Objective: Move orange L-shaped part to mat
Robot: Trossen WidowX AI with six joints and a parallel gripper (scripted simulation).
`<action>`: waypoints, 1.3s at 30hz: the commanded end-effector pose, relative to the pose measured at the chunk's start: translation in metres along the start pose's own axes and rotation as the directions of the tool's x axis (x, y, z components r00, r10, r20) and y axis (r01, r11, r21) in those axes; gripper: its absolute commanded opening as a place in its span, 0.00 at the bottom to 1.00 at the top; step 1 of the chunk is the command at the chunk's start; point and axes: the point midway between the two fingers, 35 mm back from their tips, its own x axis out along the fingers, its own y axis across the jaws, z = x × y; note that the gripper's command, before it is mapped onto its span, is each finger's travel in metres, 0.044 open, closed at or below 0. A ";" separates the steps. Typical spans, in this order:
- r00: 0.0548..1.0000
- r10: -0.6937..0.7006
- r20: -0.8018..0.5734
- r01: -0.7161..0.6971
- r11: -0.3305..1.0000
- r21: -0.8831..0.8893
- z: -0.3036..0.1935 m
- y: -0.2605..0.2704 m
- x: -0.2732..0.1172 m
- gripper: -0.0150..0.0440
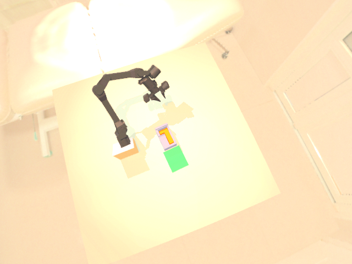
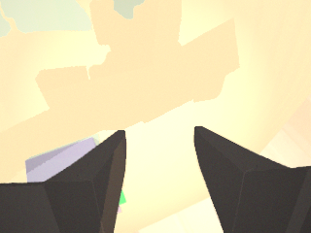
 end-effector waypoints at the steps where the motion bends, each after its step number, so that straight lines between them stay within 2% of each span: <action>1: 0.982 0.190 -0.006 -0.177 0.924 0.340 -0.060 0.011 0.024 0.56; 4: 0.951 0.305 0.055 -0.279 0.768 0.576 -0.098 0.022 0.033 0.56; 8: 0.897 0.393 0.203 -0.378 0.444 0.813 -0.141 0.039 0.037 0.56; 11: 0.853 0.393 0.344 -0.425 0.139 0.894 -0.168 0.052 0.035 0.56; 13: 0.833 0.374 0.407 -0.440 0.002 0.898 -0.178 0.056 0.033 0.56; 25: 0.831 0.371 0.415 -0.442 -0.015 0.897 -0.178 0.057 0.035 0.56; 33: 0.830 0.370 0.418 -0.444 -0.015 0.896 -0.149 0.083 0.093 0.56; 39: 0.830 0.370 0.418 -0.445 -0.015 0.896 -0.148 0.084 0.094 0.56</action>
